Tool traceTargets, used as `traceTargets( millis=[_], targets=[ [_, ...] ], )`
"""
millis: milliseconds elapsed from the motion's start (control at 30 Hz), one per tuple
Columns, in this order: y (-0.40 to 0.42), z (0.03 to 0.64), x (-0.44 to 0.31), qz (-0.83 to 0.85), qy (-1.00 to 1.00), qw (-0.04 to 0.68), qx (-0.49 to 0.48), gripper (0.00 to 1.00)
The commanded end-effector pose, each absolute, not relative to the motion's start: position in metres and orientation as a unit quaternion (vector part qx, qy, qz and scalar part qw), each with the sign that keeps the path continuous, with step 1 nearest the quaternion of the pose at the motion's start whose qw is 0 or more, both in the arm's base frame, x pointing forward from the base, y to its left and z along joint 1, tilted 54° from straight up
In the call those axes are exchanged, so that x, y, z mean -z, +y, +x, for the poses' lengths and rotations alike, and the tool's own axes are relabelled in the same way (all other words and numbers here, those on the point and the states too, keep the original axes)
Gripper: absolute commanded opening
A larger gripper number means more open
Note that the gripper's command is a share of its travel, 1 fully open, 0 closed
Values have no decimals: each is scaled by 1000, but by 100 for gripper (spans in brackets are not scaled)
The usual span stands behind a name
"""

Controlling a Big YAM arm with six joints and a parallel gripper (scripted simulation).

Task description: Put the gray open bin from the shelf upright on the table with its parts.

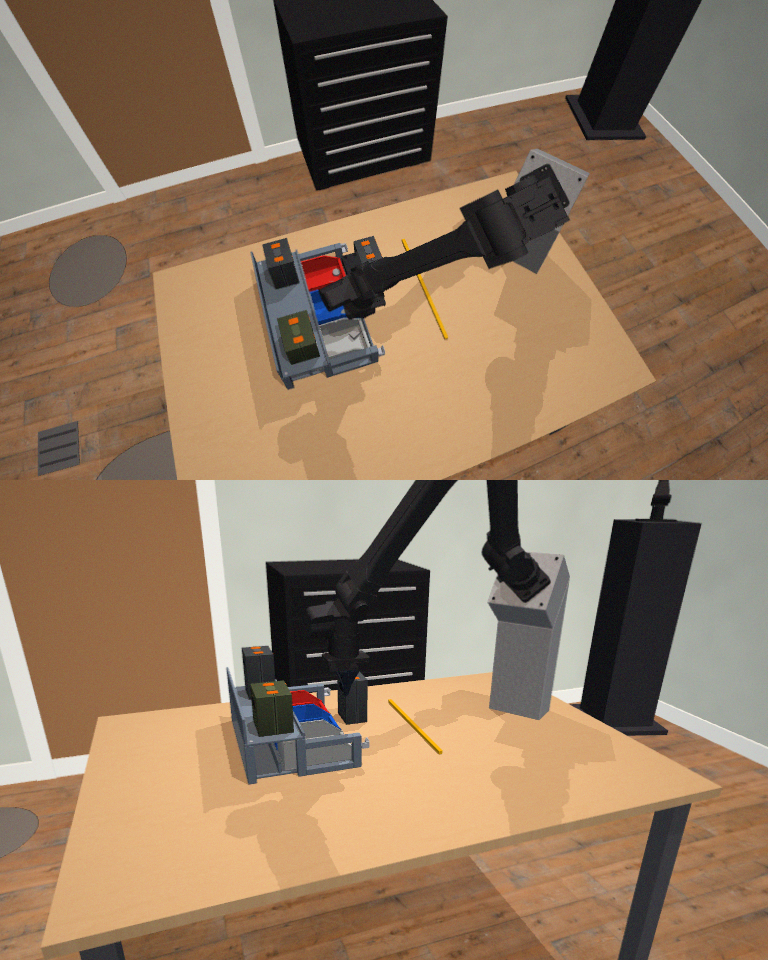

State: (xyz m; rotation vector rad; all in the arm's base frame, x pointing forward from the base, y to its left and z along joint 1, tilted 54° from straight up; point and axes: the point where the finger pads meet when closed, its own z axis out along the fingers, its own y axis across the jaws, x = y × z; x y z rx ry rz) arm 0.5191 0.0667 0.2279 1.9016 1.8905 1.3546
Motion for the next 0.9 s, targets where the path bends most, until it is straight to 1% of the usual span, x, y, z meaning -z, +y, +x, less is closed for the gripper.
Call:
traceTargets(
  millis=[0,533,733,867],
  targets=[
    [73,524,-240,628,629,69,-453,0],
    [74,525,-236,629,629,66,-451,0],
    [94,552,-211,628,627,70,-456,0],
    [91,554,-210,630,625,72,-456,0]
  ],
)
